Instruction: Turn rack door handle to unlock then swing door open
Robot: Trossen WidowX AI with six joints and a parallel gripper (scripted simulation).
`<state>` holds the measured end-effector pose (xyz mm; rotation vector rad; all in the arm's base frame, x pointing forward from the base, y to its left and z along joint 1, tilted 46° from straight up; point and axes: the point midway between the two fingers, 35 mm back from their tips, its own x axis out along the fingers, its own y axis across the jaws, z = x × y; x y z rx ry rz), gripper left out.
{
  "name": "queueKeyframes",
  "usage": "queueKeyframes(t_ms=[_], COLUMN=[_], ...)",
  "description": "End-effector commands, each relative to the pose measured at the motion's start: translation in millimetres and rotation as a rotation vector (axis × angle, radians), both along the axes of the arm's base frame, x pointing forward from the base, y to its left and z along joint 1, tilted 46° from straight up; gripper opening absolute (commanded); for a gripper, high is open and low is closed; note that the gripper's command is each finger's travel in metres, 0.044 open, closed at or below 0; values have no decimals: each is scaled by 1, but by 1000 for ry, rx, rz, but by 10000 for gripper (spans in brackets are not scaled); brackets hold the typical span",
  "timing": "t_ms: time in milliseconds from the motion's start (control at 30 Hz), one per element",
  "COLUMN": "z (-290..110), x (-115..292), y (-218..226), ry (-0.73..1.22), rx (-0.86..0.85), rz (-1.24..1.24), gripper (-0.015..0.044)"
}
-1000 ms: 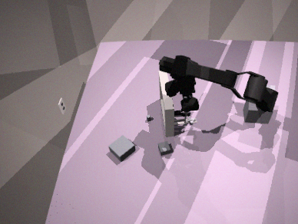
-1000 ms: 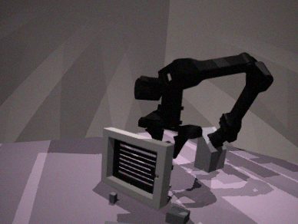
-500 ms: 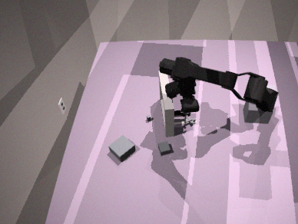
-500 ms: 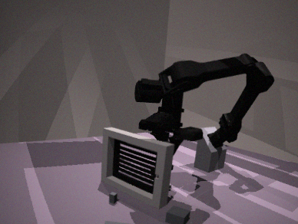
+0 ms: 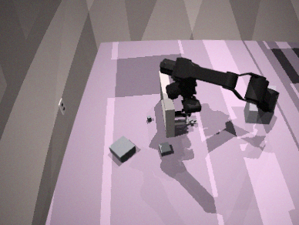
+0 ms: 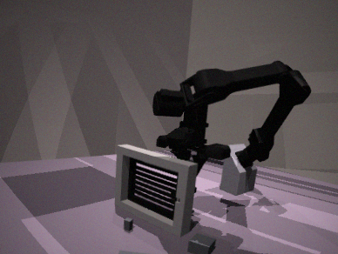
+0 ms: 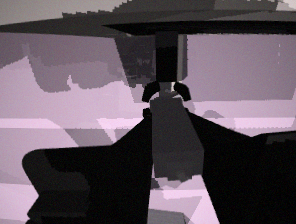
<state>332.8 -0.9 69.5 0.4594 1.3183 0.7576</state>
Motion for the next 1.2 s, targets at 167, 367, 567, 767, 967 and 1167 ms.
queueKeyframes(t_ms=[167,367,567,767,967,1167], z=[1,1,1,1,1,1], x=[1,1,1,1,1,1], y=[0,0,0,0,0,0], ry=[-295,-507,-720,-933,-1146,-1334], rx=[-31,-52,-72,-92,-112,-130], rz=[277,481,686,890,1094,1275], gripper=[13,13,13,13,13,13])
